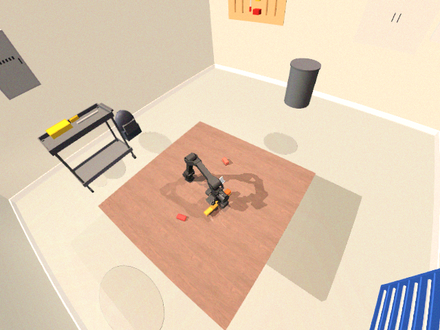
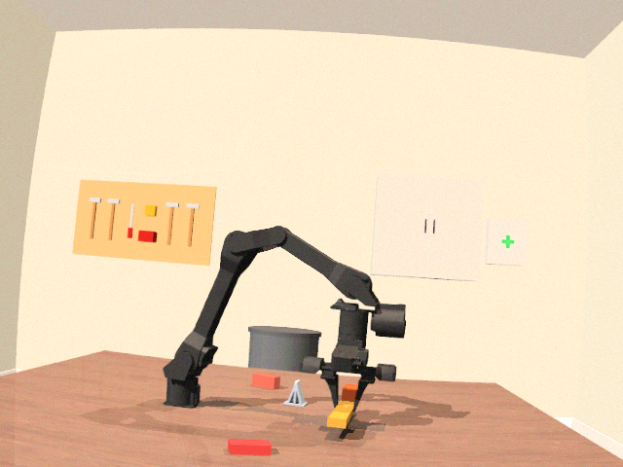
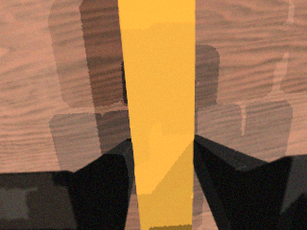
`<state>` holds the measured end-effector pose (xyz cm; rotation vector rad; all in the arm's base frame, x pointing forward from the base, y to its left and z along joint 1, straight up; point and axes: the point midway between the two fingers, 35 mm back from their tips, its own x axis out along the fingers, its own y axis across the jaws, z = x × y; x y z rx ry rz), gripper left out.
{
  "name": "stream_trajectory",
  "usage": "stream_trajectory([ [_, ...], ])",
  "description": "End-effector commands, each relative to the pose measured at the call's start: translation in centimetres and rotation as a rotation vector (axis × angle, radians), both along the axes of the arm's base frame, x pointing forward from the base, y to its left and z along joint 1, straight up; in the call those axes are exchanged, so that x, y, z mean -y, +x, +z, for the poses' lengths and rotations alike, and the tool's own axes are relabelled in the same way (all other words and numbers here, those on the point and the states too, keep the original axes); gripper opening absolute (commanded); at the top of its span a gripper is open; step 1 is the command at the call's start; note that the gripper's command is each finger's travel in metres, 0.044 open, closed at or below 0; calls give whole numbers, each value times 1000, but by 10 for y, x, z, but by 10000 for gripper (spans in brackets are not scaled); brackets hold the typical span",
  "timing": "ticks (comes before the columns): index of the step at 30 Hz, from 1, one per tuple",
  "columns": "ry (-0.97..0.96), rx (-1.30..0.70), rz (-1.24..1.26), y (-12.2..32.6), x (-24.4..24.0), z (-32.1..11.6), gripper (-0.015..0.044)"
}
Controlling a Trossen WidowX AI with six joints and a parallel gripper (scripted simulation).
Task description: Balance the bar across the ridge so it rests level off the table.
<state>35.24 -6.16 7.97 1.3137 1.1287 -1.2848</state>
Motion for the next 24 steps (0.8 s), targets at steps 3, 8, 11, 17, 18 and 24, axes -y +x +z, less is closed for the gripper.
stream_trajectory([
  [3,-3,12,-1,2,0,19,0],
  [8,-4,12,-2,1,0,32,0],
  [11,-4,12,-2,1,0,40,0],
  [17,-4,12,-3,-1,0,56,0],
  [18,-4,12,-3,-1,0,58,0],
  [24,-5,12,-3,-4,0,74,0],
])
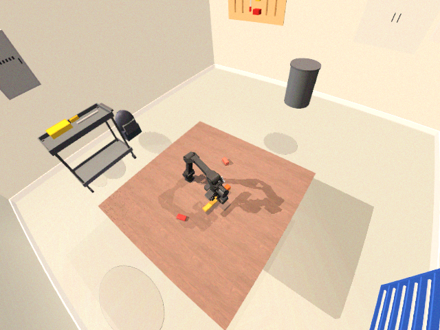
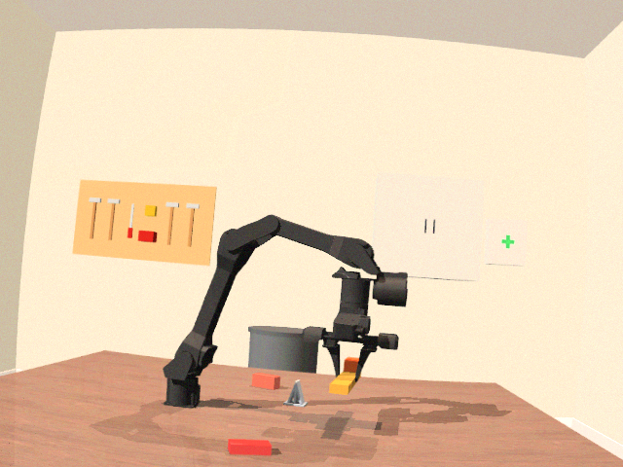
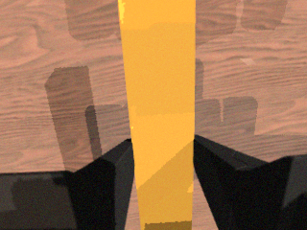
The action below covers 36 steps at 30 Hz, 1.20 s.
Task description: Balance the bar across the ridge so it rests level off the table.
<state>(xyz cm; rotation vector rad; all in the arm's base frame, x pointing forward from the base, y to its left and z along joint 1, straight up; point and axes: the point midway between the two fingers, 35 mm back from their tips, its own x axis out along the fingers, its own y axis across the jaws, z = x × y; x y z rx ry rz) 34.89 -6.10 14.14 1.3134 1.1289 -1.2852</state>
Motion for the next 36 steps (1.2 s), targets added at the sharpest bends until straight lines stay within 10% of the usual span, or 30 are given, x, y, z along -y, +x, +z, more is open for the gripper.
stream_trajectory([
  [1,-4,12,-3,-1,0,14,0],
  [36,-18,9,920,-51,-114,18,0],
])
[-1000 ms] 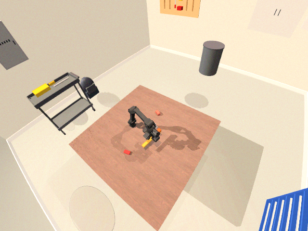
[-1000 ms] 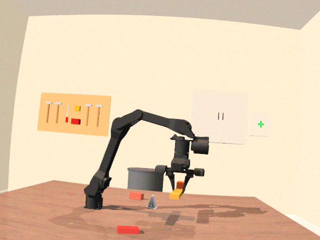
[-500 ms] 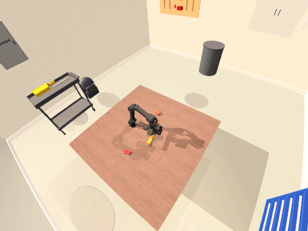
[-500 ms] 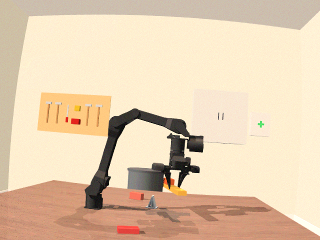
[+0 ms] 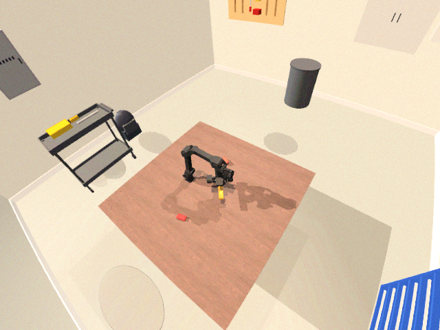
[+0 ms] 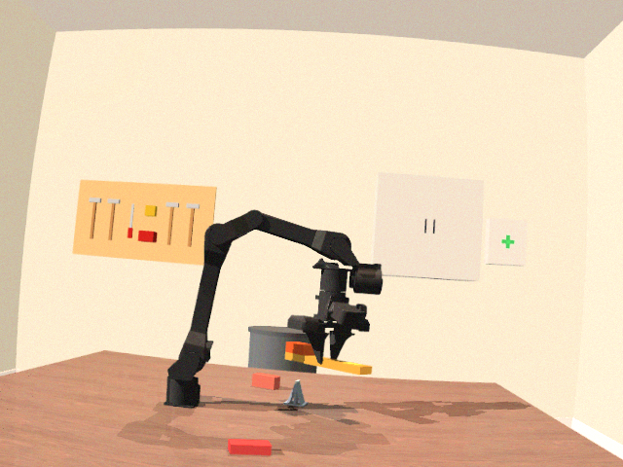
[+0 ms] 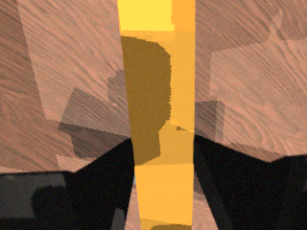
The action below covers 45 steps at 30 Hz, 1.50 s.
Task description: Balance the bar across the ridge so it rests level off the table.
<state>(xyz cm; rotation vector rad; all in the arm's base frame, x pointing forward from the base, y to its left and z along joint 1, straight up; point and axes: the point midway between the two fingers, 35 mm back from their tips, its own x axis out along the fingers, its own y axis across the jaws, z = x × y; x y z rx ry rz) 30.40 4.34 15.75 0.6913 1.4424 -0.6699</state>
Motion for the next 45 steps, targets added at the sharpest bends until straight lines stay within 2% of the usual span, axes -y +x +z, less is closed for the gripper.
stream_trajectory([
  [1,-2,9,128,-8,-13,1,0],
  [20,-9,11,687,-38,-78,-1,0],
  [45,-9,11,699,-36,-84,-34,0],
])
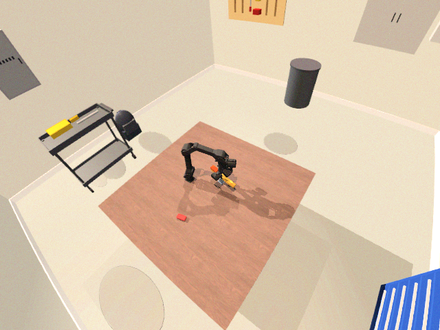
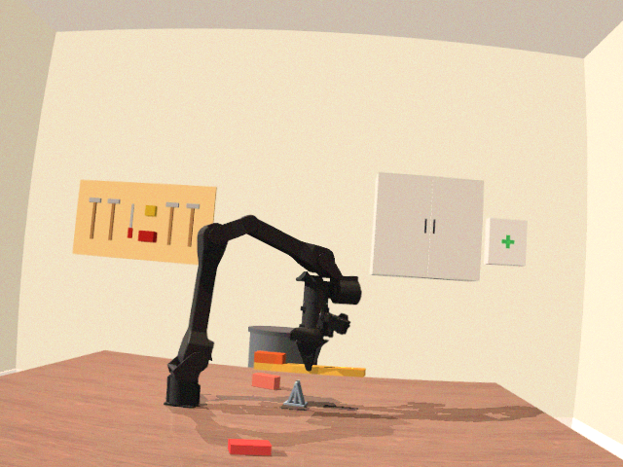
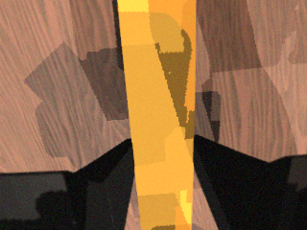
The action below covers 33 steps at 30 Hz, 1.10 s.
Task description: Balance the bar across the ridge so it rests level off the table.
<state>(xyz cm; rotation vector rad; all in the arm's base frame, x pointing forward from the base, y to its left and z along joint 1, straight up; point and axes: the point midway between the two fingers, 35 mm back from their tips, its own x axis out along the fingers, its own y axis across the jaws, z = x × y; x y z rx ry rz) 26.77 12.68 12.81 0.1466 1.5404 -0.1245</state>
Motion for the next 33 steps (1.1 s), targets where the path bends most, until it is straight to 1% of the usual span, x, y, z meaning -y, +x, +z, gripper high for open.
stream_trajectory([
  [1,1,0,-1,0,-1,-7,0],
  [7,1,0,-1,0,-1,-15,0],
  [33,1,0,-1,0,-1,-16,0],
])
